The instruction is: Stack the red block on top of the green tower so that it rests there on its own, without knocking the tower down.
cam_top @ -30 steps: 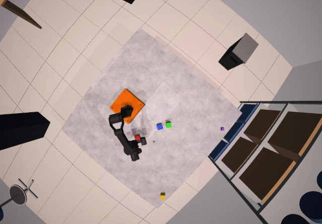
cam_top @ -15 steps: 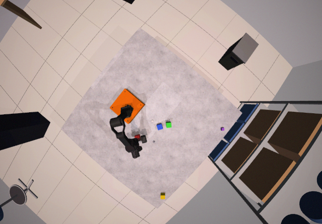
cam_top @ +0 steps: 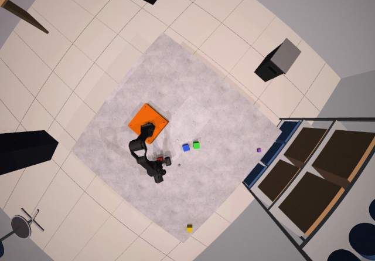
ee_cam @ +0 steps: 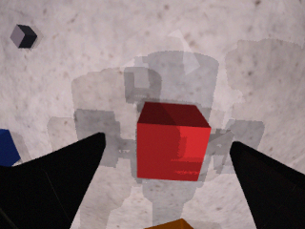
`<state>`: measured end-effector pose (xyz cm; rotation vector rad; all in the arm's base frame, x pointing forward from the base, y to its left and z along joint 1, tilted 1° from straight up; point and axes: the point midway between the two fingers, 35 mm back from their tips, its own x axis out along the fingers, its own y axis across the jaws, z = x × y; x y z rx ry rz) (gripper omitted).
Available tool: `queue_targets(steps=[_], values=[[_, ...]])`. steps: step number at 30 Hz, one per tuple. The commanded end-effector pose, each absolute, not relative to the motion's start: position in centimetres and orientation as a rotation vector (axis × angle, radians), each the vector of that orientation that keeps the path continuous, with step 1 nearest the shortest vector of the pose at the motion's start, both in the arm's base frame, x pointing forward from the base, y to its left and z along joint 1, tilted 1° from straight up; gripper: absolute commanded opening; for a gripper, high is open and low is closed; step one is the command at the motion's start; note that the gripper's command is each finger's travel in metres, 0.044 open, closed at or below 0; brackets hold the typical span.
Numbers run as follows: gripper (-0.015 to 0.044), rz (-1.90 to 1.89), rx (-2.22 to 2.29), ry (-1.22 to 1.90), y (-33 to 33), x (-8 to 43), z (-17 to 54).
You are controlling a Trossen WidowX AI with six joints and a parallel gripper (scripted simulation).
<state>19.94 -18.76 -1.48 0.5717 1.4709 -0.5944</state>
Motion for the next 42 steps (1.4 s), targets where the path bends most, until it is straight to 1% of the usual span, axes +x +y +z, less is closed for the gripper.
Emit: queue_targets(steps=[1,13,27,37,42], values=[[0.0440,-0.594,0.569,1.477,-18.7,19.8,-2.2],[0.0440,-0.594,0.569,1.477,-18.7,19.7,-4.0],[0.0440,-0.594,0.569,1.477,-18.7,19.7,-4.0],[0.0177,-0.594,0.569,1.477,-18.7,19.7,-4.0],[0.0144,-0.594,0.569,1.477,-18.7,19.7,-4.0]])
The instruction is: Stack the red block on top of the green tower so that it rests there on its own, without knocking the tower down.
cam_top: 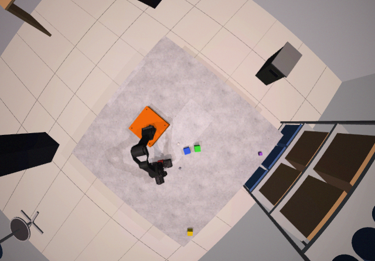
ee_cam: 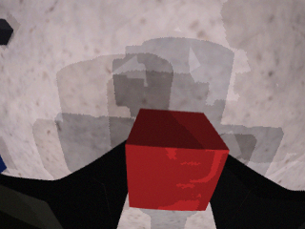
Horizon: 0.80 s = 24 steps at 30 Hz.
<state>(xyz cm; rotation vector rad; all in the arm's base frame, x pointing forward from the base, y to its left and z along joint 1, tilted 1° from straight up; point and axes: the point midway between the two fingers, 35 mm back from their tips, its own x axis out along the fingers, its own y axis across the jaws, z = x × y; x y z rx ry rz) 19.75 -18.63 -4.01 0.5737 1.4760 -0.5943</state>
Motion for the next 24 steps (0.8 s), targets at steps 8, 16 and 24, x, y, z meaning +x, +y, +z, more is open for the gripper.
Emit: queue_targets(steps=[8,16,24], values=[[0.0000,-0.594,0.569,1.477,-18.7,19.8,-1.8],[0.0000,-0.594,0.569,1.477,-18.6,19.8,2.6],[0.0000,-0.594,0.569,1.476,-18.5,19.7,7.0]])
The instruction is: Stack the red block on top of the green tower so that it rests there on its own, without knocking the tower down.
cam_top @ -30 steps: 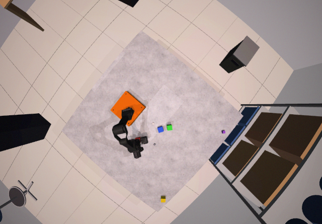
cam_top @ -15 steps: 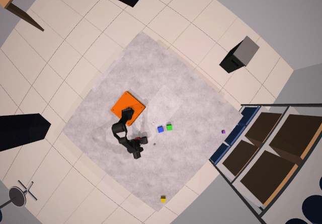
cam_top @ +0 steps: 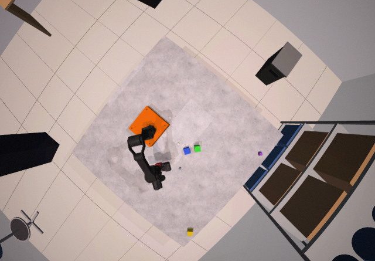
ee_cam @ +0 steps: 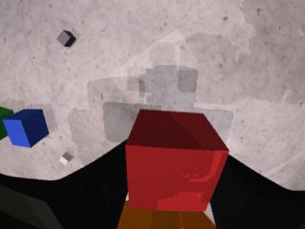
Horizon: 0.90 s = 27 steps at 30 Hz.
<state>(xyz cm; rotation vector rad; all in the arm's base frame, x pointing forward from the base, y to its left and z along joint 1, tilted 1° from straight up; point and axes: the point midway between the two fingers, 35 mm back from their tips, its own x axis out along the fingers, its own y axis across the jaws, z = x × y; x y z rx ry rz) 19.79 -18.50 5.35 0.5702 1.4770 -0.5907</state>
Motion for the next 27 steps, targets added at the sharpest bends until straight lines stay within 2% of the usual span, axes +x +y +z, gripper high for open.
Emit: queue_targets(steps=[1,11,27], values=[[0.0000,-0.594,0.569,1.476,-18.5,19.7,7.5],[0.0000,-0.594,0.569,1.476,-18.4,20.2,7.9],[0.0000,-0.571,0.562,1.468,-13.4,26.9,8.2]])
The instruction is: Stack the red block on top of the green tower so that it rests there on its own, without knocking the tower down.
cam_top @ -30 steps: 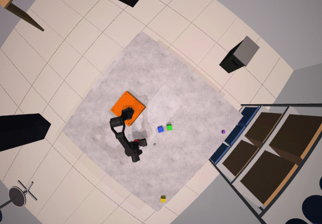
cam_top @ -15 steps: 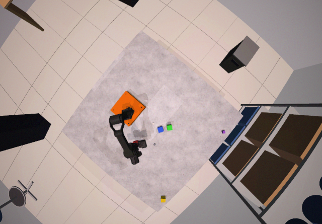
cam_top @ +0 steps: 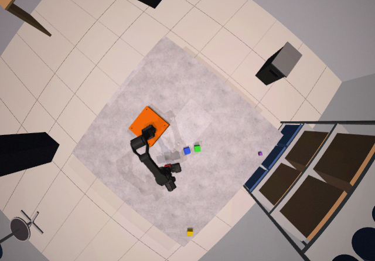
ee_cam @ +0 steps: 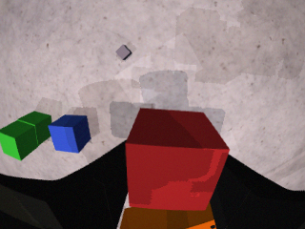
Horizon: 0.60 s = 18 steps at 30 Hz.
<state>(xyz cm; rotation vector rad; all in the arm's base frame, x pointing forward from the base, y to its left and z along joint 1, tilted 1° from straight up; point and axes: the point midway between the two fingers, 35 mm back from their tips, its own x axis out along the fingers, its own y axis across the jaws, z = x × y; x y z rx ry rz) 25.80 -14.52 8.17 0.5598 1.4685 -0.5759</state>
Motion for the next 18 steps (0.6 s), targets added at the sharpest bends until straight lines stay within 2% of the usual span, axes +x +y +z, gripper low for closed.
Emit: queue_targets(steps=[1,18], values=[[0.0000,-0.569,0.561,1.468,-13.0,27.3,8.2],[0.0000,-0.560,0.565,1.464,-4.9,33.0,8.3]])
